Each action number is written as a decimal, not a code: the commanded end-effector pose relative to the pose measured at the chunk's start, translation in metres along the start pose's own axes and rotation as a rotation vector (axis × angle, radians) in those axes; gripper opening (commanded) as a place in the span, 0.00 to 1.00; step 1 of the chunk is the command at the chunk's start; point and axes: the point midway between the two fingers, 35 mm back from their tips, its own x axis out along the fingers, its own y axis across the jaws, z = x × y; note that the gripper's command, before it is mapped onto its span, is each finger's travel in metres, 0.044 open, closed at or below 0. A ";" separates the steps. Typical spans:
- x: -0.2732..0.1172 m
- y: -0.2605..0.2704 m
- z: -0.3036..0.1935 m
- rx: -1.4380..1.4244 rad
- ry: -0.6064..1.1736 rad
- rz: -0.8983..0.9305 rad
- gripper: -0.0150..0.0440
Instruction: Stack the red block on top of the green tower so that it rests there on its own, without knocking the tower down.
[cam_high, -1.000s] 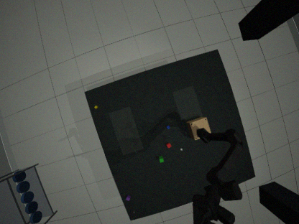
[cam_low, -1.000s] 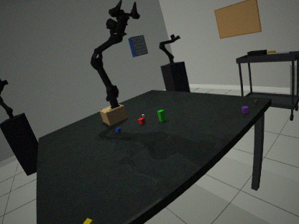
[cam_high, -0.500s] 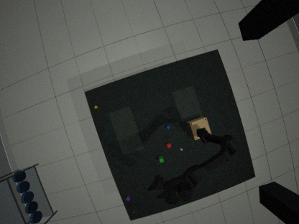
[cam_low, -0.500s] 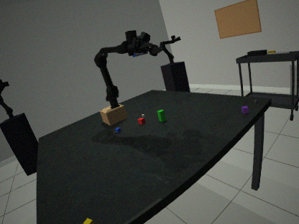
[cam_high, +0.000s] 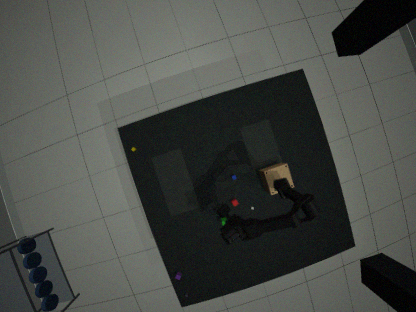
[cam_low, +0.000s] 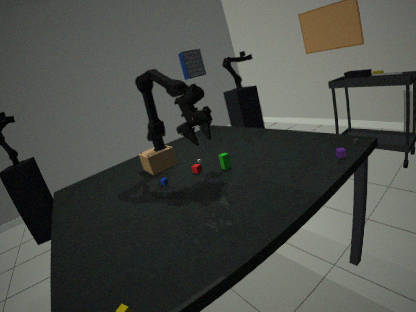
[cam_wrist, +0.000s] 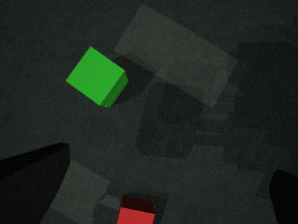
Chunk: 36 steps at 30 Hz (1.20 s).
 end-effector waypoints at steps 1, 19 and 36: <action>0.019 0.009 -0.066 0.097 0.275 0.070 1.00; 0.064 0.013 -0.098 0.116 0.329 0.081 1.00; 0.085 0.014 -0.105 0.116 0.329 0.081 1.00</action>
